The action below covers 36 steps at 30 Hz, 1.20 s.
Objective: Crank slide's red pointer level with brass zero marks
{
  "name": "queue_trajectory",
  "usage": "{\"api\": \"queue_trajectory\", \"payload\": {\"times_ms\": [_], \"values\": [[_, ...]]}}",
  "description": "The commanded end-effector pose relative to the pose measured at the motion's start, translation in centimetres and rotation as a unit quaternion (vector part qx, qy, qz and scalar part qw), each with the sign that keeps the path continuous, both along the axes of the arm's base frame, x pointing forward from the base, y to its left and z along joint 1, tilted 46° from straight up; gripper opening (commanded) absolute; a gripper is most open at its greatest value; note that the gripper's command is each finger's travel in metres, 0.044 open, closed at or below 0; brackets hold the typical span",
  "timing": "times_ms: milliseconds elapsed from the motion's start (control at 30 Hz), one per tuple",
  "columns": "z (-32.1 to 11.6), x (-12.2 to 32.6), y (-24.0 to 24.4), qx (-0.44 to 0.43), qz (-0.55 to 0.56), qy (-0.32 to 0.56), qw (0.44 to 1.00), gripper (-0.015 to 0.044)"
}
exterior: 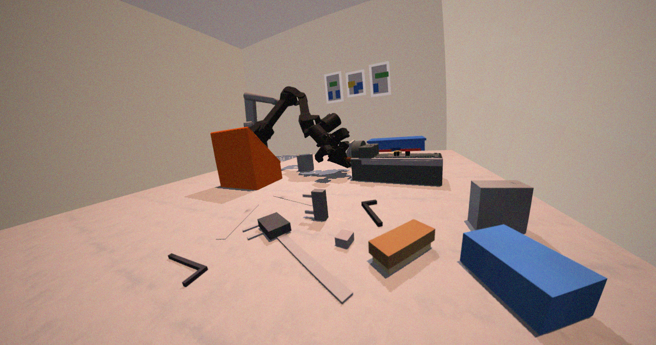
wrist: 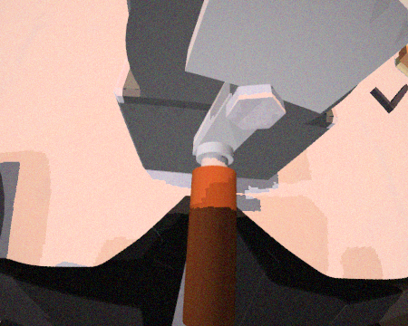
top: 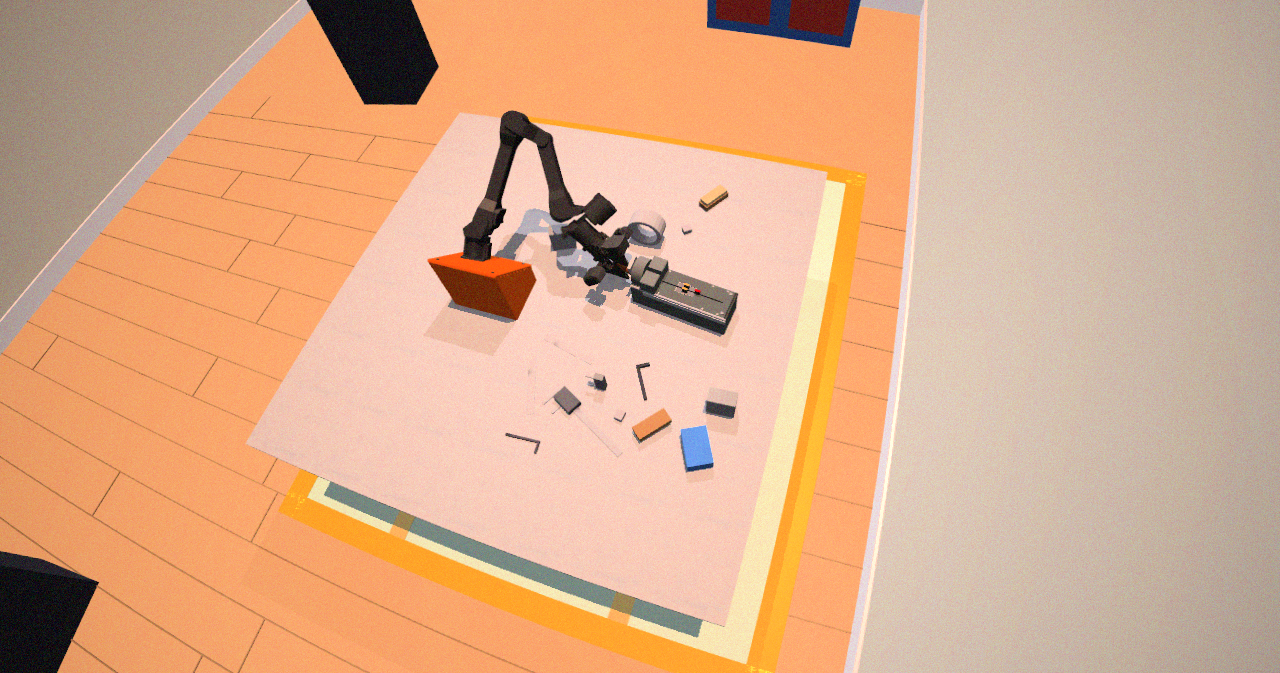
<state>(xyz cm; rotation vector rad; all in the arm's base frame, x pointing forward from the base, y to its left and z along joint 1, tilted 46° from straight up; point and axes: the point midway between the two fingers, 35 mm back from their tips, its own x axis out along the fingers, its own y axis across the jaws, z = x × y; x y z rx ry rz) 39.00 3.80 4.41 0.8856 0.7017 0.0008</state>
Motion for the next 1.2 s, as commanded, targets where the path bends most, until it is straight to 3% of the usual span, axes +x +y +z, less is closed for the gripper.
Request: {"api": "queue_trajectory", "payload": {"times_ms": [0,1167], "values": [[0.8,0.2,0.5,0.003,0.006,-0.01,1.0,0.0],[2.1,0.3,0.5,0.003,0.006,-0.01,1.0,0.0]]}}
